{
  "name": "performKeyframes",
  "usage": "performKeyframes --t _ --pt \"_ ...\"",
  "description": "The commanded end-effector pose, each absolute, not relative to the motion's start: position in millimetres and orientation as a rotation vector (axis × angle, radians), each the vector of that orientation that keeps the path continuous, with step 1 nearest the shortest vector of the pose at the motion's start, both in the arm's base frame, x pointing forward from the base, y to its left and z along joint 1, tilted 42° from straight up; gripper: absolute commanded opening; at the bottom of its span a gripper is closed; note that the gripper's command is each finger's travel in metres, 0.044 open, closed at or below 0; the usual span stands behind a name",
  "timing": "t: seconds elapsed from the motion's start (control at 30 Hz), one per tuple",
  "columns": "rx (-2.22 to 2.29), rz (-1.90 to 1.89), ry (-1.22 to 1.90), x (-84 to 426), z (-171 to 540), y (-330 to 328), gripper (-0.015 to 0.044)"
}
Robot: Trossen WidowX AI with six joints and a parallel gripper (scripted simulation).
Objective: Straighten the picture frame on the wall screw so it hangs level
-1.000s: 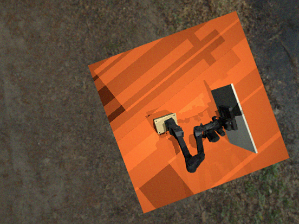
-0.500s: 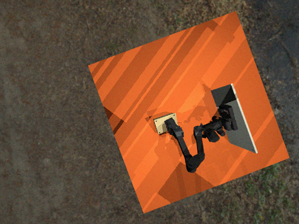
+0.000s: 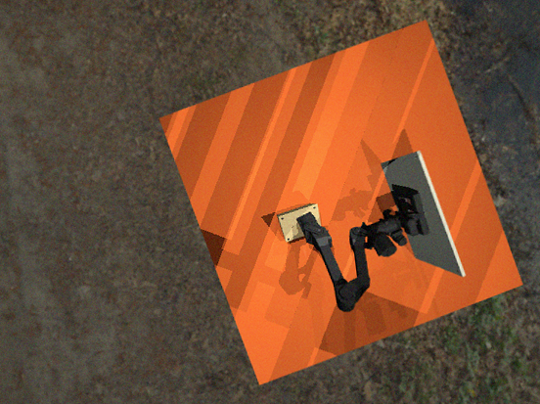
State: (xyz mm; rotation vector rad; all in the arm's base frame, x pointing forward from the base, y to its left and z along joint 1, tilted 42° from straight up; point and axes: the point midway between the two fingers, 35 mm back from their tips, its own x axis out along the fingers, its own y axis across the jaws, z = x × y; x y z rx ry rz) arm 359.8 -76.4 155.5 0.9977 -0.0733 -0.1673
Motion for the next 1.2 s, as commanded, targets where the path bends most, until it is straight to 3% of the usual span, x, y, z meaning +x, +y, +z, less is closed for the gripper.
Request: performKeyframes --t 0.0,1.17 --pt "0.994 -0.154 -0.075 360.3 157.0 -74.2 0.0" --pt "0.995 -0.155 -0.075 361.2 153.4 -68.8 0.0"
